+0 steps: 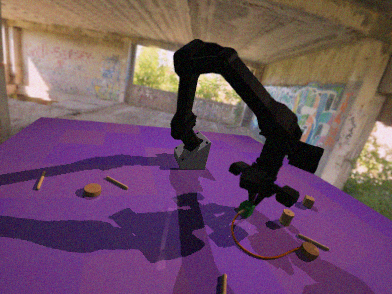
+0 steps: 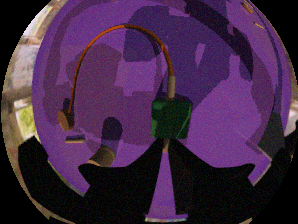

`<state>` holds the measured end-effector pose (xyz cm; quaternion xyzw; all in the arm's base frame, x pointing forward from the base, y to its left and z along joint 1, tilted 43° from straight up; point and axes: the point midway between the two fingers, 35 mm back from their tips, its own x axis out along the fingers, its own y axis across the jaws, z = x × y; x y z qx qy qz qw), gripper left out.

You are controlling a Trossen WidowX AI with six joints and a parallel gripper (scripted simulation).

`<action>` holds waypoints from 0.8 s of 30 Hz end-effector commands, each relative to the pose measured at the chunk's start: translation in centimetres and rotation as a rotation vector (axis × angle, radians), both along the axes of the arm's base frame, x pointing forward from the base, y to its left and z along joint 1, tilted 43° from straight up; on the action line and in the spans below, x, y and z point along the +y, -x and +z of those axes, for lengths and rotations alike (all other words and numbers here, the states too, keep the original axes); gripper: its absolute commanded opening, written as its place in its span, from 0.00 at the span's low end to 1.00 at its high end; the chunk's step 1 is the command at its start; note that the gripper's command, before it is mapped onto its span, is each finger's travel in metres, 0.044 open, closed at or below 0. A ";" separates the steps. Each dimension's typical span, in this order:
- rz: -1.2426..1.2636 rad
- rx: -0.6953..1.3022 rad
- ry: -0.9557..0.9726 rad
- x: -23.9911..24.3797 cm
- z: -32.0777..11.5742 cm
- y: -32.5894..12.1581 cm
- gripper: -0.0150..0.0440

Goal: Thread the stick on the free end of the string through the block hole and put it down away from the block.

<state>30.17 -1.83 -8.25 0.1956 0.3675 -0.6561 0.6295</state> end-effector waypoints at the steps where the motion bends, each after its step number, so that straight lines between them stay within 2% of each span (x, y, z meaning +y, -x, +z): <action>1: 0.019 0.005 0.039 0.0 -0.2 0.1 0.25; 24: 0.012 0.010 0.040 0.5 -0.5 0.2 0.25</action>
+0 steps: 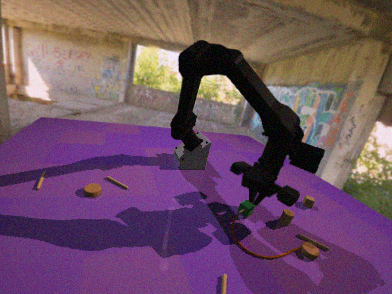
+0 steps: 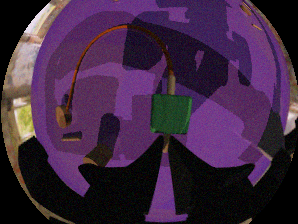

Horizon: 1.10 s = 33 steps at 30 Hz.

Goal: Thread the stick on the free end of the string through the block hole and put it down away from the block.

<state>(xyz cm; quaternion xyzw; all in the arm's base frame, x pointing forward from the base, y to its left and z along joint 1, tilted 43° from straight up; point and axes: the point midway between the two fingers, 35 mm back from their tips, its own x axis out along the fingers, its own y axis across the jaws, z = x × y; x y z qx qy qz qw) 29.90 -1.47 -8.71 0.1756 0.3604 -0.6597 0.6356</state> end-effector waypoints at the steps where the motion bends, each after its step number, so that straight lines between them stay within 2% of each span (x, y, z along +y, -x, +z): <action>1: -0.004 -0.004 0.001 0.2 -0.1 0.0 0.25; 33: -0.007 0.008 -0.003 3.8 -2.9 0.8 0.25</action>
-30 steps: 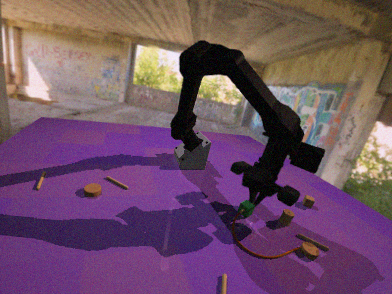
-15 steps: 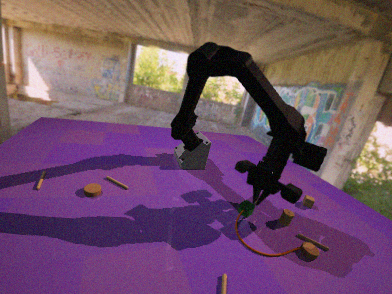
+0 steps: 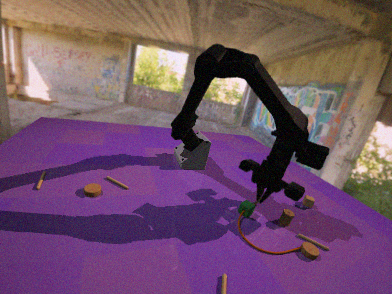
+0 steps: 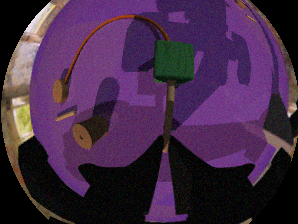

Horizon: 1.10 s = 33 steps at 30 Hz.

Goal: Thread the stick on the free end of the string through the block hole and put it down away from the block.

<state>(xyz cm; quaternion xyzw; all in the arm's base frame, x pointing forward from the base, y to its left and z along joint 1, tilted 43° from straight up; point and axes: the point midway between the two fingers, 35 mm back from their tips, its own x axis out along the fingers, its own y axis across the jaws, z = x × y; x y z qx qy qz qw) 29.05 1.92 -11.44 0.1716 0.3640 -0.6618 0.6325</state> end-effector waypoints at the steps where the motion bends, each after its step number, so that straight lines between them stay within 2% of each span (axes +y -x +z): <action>1: -0.004 -0.004 -0.004 0.5 -0.3 -0.1 0.25; 33: 0.008 0.002 -0.008 3.4 -2.9 1.5 0.25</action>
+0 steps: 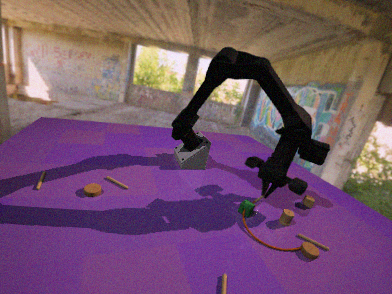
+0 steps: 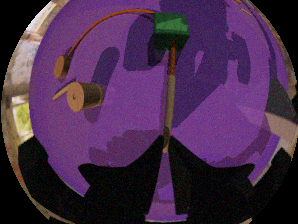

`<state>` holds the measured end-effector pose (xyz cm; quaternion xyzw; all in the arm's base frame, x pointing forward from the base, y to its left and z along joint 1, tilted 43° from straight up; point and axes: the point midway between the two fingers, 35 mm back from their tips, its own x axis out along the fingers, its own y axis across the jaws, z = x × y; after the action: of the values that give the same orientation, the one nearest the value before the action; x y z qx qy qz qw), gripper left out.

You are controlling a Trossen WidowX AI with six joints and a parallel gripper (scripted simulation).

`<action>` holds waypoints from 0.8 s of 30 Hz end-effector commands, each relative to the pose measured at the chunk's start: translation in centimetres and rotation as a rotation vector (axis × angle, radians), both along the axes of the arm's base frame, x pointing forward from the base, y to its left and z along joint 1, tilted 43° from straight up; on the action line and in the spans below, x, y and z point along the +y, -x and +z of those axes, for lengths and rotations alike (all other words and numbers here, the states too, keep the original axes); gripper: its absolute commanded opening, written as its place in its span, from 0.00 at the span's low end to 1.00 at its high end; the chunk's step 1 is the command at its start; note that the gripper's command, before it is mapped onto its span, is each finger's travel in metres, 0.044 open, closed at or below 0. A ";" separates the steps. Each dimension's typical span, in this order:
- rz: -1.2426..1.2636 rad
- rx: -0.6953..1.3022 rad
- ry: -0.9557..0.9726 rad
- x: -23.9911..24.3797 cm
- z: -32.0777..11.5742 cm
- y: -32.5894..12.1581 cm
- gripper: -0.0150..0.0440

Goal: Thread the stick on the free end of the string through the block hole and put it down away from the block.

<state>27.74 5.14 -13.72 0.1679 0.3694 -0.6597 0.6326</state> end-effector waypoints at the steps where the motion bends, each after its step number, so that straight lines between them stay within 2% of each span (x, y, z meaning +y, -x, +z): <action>1: 0.006 -0.014 -0.005 0.2 -1.1 0.3 0.25; 10: 0.014 -0.020 -0.007 0.2 -1.7 0.5 0.25; 18: 0.019 -0.020 -0.007 1.0 -0.9 0.1 0.61; 22: 0.022 -0.025 -0.009 4.9 3.6 -0.8 0.61; 24: 0.022 -0.026 -0.009 5.6 4.4 -0.9 0.61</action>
<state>27.98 8.93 -11.31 0.1630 0.3695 -0.6528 0.6409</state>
